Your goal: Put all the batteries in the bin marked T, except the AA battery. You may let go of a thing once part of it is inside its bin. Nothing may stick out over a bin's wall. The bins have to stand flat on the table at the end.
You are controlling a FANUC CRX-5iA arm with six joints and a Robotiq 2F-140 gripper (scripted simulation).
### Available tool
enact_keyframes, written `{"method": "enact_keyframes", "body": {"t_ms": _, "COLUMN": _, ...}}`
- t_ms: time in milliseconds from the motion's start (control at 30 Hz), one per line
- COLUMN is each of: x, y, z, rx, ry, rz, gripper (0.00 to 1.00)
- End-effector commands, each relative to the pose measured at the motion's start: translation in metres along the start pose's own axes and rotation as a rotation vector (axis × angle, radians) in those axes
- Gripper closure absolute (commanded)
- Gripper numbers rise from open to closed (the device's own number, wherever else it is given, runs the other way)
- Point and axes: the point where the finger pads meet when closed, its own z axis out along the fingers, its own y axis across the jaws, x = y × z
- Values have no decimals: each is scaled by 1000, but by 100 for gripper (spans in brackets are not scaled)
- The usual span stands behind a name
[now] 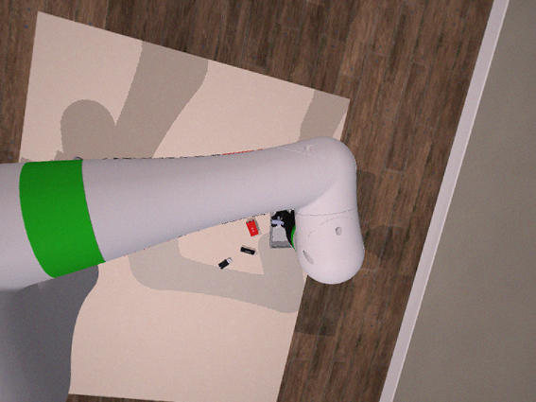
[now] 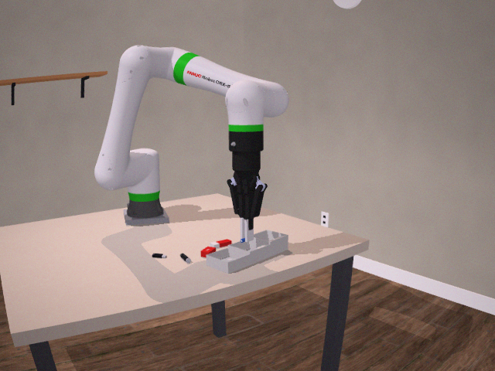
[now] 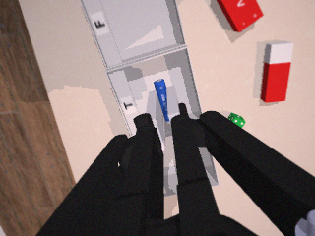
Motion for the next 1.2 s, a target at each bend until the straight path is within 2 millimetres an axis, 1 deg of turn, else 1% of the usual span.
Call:
{"method": "enact_keyframes", "body": {"t_ms": 0, "x": 0, "y": 0, "z": 3, "rx": 1, "ry": 0, "rz": 0, "gripper": 97}}
{"method": "enact_keyframes", "body": {"t_ms": 533, "x": 0, "y": 0, "z": 33, "rx": 1, "ry": 0, "rz": 0, "gripper": 97}}
{"method": "enact_keyframes", "body": {"t_ms": 900, "x": 0, "y": 0, "z": 35, "rx": 1, "ry": 0, "rz": 0, "gripper": 97}}
{"method": "enact_keyframes", "body": {"t_ms": 933, "x": 0, "y": 0, "z": 35, "rx": 1, "ry": 0, "rz": 0, "gripper": 85}}
{"method": "enact_keyframes", "body": {"t_ms": 1167, "x": 0, "y": 0, "z": 35, "rx": 1, "ry": 0, "rz": 0, "gripper": 85}}
